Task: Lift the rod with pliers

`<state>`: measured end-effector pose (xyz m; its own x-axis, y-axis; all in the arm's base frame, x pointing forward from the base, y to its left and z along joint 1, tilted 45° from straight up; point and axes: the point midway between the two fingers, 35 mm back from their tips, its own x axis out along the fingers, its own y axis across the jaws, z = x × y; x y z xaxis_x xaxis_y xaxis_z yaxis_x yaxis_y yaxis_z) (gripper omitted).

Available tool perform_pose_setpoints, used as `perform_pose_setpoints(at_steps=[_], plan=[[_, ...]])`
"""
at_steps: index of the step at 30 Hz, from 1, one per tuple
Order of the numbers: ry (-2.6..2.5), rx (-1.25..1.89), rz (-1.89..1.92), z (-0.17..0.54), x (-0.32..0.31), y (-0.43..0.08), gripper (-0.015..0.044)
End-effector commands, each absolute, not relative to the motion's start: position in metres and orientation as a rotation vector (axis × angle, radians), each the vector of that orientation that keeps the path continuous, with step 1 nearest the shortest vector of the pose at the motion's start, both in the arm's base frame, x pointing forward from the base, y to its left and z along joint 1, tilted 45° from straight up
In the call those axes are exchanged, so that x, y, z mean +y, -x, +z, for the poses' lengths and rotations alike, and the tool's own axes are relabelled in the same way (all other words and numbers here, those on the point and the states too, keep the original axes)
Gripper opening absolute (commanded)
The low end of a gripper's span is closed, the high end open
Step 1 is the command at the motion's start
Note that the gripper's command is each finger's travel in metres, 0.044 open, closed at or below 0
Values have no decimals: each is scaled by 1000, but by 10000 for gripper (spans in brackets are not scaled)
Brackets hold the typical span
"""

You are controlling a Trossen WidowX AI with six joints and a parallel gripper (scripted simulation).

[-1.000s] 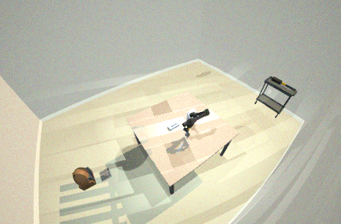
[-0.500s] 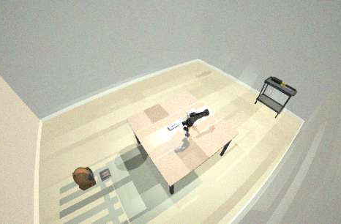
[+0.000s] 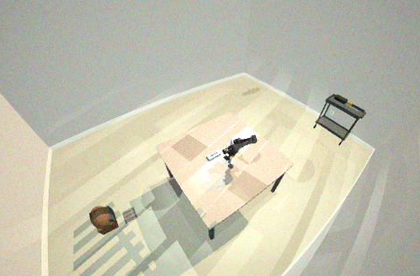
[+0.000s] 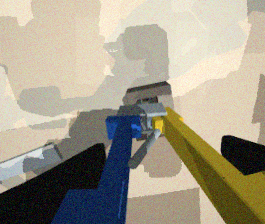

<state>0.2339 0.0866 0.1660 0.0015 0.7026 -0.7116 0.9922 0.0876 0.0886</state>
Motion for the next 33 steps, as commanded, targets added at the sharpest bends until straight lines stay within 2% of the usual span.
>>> perform_pose_setpoints(at_steps=[1,33], plan=[[-1705,1747,-653,165,82,-239,318],[-1939,1690,-1024,138,50,-268,318]])
